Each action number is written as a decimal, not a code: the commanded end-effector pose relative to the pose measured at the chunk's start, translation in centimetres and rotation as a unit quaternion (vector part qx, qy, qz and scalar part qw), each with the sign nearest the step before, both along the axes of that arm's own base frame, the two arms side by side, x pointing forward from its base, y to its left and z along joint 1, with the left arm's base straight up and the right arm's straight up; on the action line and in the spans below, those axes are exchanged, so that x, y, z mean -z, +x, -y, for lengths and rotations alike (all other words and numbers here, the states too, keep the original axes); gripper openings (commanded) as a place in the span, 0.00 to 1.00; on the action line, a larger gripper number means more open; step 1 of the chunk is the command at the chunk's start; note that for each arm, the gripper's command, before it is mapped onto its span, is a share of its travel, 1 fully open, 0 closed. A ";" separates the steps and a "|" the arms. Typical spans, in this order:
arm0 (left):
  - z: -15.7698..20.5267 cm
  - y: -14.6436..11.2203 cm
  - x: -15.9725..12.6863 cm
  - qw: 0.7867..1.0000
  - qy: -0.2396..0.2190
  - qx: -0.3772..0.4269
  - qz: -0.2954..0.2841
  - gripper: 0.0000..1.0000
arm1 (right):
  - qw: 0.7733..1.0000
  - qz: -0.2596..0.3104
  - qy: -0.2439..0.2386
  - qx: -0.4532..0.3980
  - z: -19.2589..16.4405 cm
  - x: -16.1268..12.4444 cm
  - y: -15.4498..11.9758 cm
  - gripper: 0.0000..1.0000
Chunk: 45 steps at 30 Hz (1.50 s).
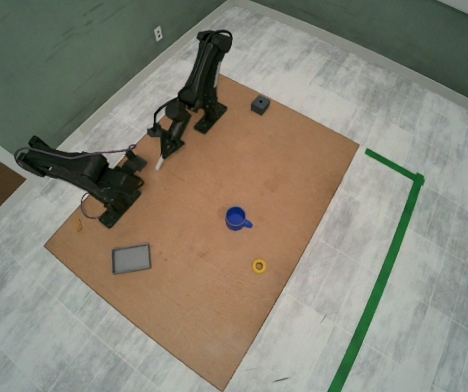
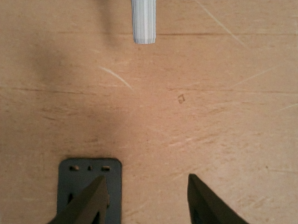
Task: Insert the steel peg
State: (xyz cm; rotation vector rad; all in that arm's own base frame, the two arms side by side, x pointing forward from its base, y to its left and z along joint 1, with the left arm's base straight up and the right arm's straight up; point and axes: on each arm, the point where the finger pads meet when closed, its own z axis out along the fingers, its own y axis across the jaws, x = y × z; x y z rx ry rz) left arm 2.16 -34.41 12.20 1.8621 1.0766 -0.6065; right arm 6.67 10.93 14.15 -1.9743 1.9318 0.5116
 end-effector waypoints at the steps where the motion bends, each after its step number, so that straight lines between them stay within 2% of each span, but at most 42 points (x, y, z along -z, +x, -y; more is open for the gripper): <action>1: 0.3 0.0 -0.9 1.000 -0.014 0.002 -0.001 0.00 | 1.000 0.009 0.017 0.000 -0.3 -1.1 0.0 0.43; 34: 0.3 0.0 -0.9 1.000 -0.014 0.002 -0.001 0.00 | 1.000 0.009 0.017 0.000 -0.3 -1.1 0.0 0.43; 35: 0.3 0.0 -0.9 1.000 -0.014 0.002 -0.001 0.00 | 1.000 0.015 0.000 0.017 -0.1 -0.6 1.4 0.54; 37: 0.3 0.0 -0.9 1.000 -0.014 0.002 -0.001 0.00 | 1.000 0.015 0.000 0.017 -0.1 -0.6 1.4 0.54; 39: 0.3 0.0 -0.9 1.000 -0.014 0.002 -0.001 0.00 | 0.995 0.055 0.003 0.084 -0.2 -1.5 5.2 0.77; 41: 0.3 0.0 -0.9 1.000 -0.014 0.002 -0.001 0.00 | 0.975 0.115 0.020 0.187 0.2 -3.4 10.9 0.99; 45: 0.3 0.0 -0.9 1.000 -0.014 0.002 -0.001 0.00 | 0.930 0.185 0.061 0.311 1.1 -7.0 17.5 1.00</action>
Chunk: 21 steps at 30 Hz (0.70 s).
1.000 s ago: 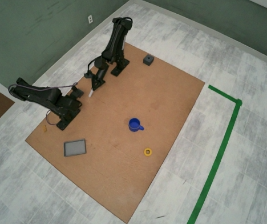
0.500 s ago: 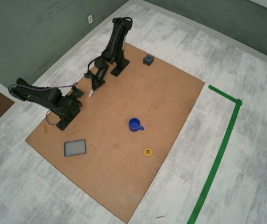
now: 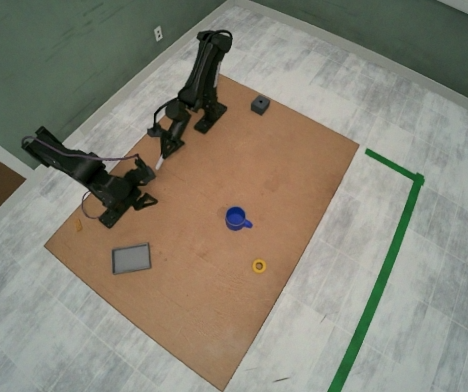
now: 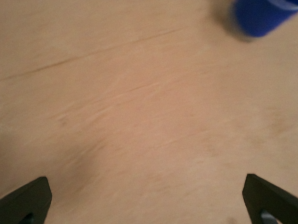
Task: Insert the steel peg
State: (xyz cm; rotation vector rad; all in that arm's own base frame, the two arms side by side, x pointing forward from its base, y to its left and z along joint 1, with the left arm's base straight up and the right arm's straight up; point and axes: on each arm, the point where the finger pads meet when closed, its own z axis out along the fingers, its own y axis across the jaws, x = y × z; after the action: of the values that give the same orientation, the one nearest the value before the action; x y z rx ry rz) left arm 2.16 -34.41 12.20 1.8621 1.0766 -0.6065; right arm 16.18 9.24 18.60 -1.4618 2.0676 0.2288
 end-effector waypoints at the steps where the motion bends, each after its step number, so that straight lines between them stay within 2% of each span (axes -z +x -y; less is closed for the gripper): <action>1: 0.3 0.0 -0.9 1.000 -0.014 0.002 -0.001 0.00 | 0.985 0.098 0.039 0.140 -0.2 -3.6 9.5 1.00; 7: 0.3 0.0 -0.9 1.000 -0.014 0.002 -0.001 0.00 | 0.937 0.180 0.122 0.274 3.0 -10.0 16.8 1.00; 9: 0.3 0.0 -0.9 1.000 -0.014 0.002 -0.001 0.00 | 0.937 0.180 0.122 0.274 3.0 -10.0 16.8 1.00; 10: 0.3 0.0 -0.9 1.000 -0.014 0.002 -0.001 0.00 | 0.909 0.213 0.158 0.321 4.1 -12.1 18.4 1.00; 11: 0.3 0.0 -0.9 1.000 -0.014 0.002 -0.001 0.00 | 0.899 0.223 0.177 0.333 5.3 -14.4 19.8 1.00; 14: 0.3 0.0 -0.9 1.000 -0.014 0.002 -0.001 0.00 | 0.861 0.255 0.226 0.377 7.5 -18.3 21.6 1.00; 17: 0.3 0.0 -0.9 1.000 -0.014 0.002 -0.001 0.00 | 0.812 0.296 0.280 0.417 9.1 -21.3 22.4 1.00; 20: 0.3 0.0 -0.9 1.000 -0.014 0.002 -0.001 0.00 | 0.759 0.336 0.325 0.453 9.3 -21.8 22.5 1.00; 21: 0.3 0.0 -0.9 1.000 -0.014 0.002 -0.001 0.00 | 0.756 0.339 0.328 0.455 9.3 -21.8 22.5 1.00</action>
State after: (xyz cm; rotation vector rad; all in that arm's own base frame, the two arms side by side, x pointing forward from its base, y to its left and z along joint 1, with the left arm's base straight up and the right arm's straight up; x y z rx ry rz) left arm 2.16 -34.41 12.20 1.8621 1.0766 -0.6065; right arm 36.75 0.70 38.30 -0.2189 1.7403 0.0207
